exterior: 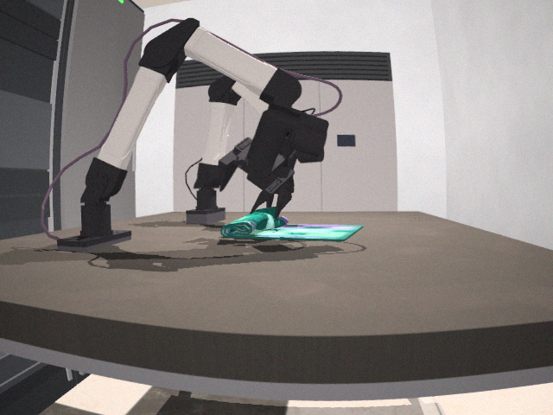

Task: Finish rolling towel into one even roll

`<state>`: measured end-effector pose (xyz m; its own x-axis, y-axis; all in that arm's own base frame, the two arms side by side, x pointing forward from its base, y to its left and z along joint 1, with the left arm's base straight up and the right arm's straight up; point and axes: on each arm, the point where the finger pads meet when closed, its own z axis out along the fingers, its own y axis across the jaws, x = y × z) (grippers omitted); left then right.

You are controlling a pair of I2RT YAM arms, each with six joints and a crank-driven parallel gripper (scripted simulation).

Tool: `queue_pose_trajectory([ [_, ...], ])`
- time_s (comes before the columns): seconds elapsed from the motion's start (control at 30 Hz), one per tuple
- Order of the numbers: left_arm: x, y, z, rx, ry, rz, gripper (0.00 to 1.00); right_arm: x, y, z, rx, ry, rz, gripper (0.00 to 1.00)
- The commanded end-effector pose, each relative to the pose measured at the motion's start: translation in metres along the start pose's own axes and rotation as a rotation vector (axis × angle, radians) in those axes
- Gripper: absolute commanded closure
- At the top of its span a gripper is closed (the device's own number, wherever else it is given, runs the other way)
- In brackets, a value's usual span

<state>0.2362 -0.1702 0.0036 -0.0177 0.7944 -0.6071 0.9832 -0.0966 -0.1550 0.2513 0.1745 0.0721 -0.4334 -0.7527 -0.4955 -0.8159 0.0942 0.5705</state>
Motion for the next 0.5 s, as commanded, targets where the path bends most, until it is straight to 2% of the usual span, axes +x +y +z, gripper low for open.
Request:
queue_pose_trajectory([
  [0.0,0.009,-0.022,0.003,0.18,0.027,-0.119,0.78,-0.011,-0.005,0.002,0.231,-0.021,-0.13,0.09],
  [0.23,0.008,-0.022,0.001,0.334,0.044,-0.242,0.78,-0.014,0.004,0.014,0.536,-0.043,-0.313,0.07],
  [0.3,0.008,-0.022,0.001,0.334,0.044,-0.242,0.78,-0.014,0.004,0.014,0.536,-0.043,-0.313,0.07],
  [0.47,0.007,-0.023,0.0,0.421,0.054,-0.312,0.78,-0.016,0.01,0.021,0.717,-0.056,-0.422,0.05],
])
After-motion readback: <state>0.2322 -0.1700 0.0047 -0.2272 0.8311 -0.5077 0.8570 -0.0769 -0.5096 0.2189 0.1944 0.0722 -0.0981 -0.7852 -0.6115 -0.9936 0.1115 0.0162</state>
